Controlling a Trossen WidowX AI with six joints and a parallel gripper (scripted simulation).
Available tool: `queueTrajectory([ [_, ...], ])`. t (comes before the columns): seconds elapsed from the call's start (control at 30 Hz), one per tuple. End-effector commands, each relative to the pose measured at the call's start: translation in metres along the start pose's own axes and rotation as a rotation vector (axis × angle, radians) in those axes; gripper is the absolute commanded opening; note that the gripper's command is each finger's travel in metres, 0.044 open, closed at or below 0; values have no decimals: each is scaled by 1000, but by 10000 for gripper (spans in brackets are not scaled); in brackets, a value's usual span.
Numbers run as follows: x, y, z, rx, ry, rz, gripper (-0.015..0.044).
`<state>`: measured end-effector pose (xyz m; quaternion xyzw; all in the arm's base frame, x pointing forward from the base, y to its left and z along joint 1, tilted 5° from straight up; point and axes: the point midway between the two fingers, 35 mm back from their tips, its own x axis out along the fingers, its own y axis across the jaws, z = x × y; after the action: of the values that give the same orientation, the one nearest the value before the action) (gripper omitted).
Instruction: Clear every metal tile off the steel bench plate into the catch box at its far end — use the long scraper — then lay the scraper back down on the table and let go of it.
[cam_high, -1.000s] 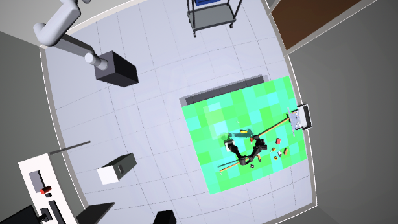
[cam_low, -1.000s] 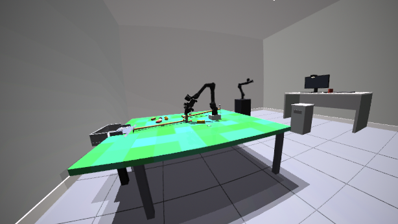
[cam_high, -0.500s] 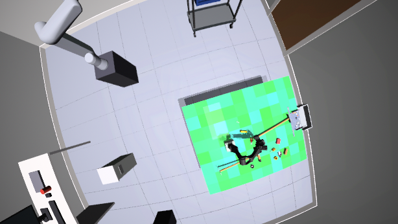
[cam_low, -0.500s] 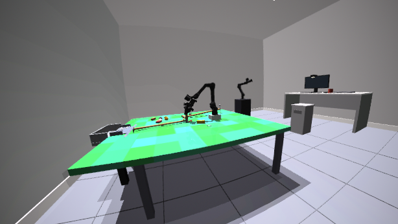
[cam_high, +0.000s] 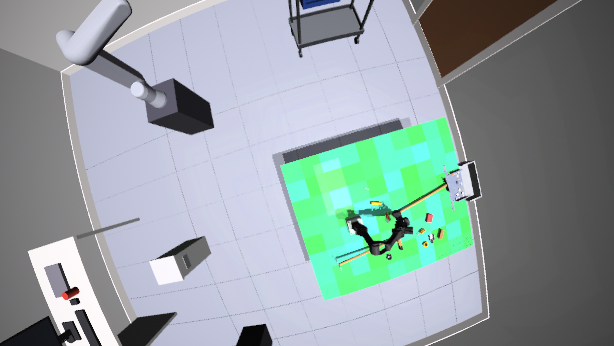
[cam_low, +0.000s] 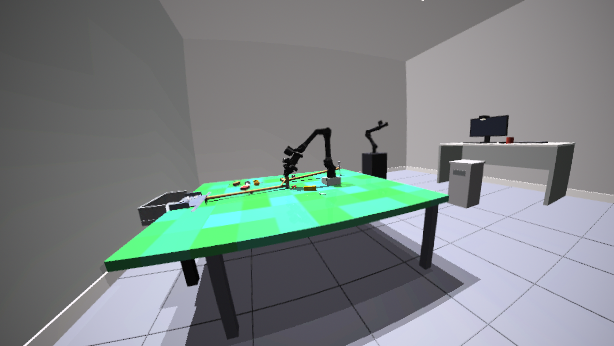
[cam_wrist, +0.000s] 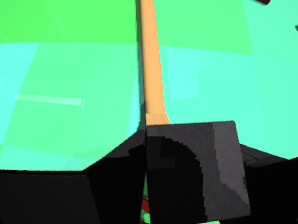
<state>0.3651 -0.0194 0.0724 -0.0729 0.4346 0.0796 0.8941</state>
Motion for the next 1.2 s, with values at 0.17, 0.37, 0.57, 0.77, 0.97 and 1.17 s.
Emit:
queueTrajectory([
  [0.17, -2, -24, 2, 28, -3, -56, 0],
  [0.37, -3, -31, 1, 40, -3, -66, 0],
  [0.57, -4, -39, 1, 56, -3, -79, 0],
  [0.77, -6, -41, -1, 80, -4, -98, 0],
  [0.97, -6, -33, -2, 90, -4, -105, 0],
  [1.17, -5, -25, -1, 93, -3, -107, 0],
])
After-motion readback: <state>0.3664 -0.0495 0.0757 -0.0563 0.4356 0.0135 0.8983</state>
